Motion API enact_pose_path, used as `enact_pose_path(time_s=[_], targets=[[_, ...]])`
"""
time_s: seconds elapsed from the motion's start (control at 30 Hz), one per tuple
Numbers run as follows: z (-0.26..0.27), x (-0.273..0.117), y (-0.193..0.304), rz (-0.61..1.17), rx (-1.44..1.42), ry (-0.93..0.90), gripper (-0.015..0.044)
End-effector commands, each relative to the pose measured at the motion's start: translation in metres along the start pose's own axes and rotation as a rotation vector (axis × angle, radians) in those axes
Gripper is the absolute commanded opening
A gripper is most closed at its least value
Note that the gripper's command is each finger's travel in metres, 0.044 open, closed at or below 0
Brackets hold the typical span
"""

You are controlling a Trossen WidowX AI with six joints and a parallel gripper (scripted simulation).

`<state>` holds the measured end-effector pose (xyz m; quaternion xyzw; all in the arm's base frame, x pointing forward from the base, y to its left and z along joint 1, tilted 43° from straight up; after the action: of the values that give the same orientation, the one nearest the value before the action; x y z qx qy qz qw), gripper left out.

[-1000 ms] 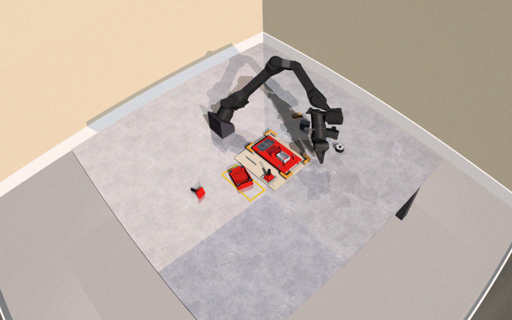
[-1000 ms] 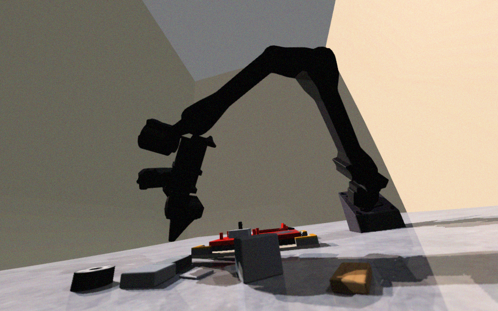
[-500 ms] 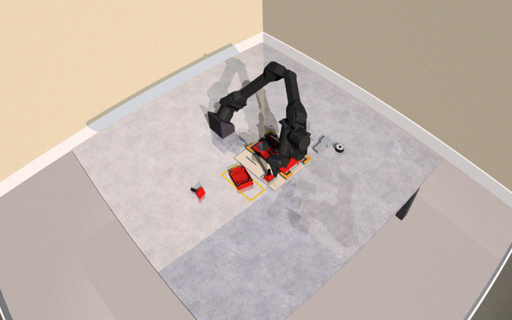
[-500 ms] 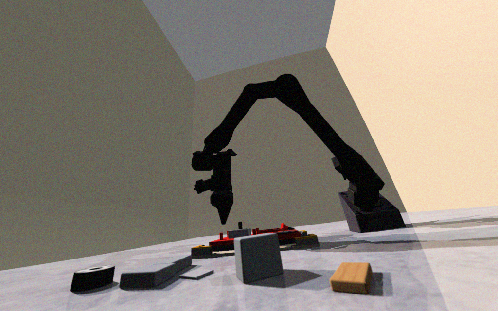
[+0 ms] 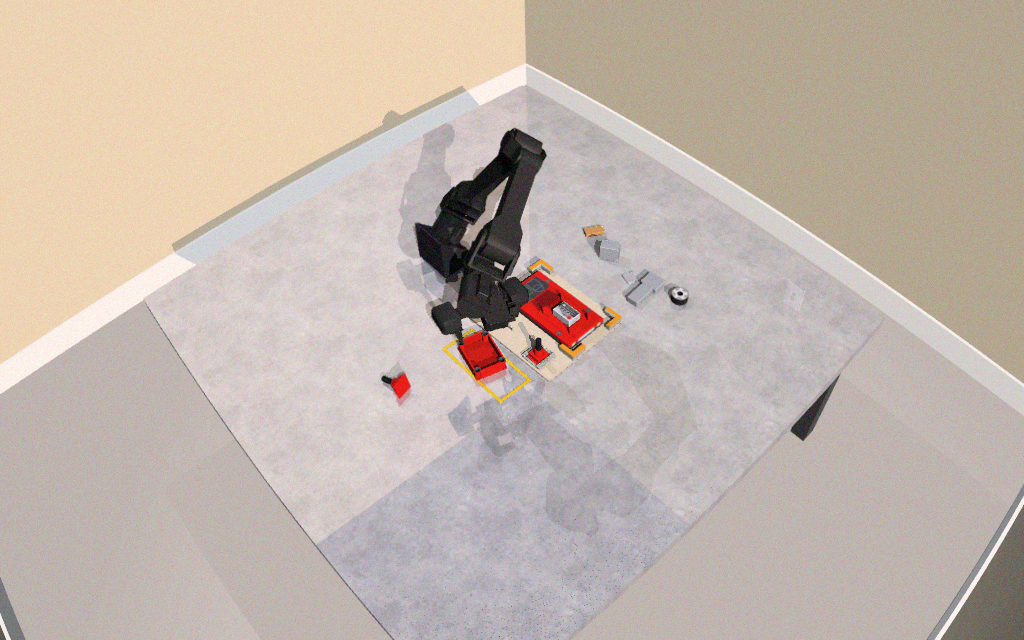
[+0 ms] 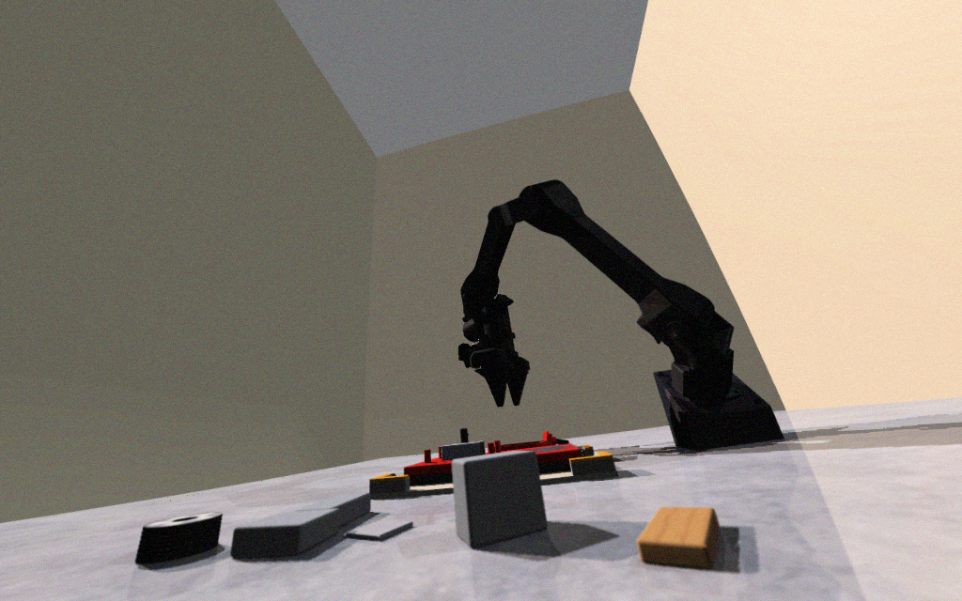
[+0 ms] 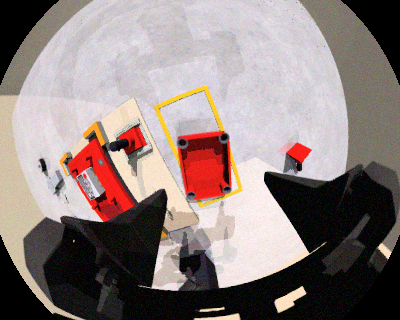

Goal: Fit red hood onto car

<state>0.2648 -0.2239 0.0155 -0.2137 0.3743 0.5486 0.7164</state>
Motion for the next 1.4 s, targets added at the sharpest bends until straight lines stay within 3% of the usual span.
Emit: enact_pose_path(time_s=[0.0, 1.37], targets=[[-0.005, 0.001, 0.008, 0.008, 0.03, -0.043, 0.044], [-0.005, 0.027, 0.007, 0.008, 0.03, -0.043, 0.044]])
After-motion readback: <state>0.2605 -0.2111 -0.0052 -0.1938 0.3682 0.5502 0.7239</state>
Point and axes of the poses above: the point midway between the two fingers, 35 mm back from their tips, its own x axis out along the fingers, its own z axis across the jaws, y = z × x, the point moved 7 cm from there along -x, back along the fingers, and after that the axes turned 1 degree about -x, right-handed, at the moved point
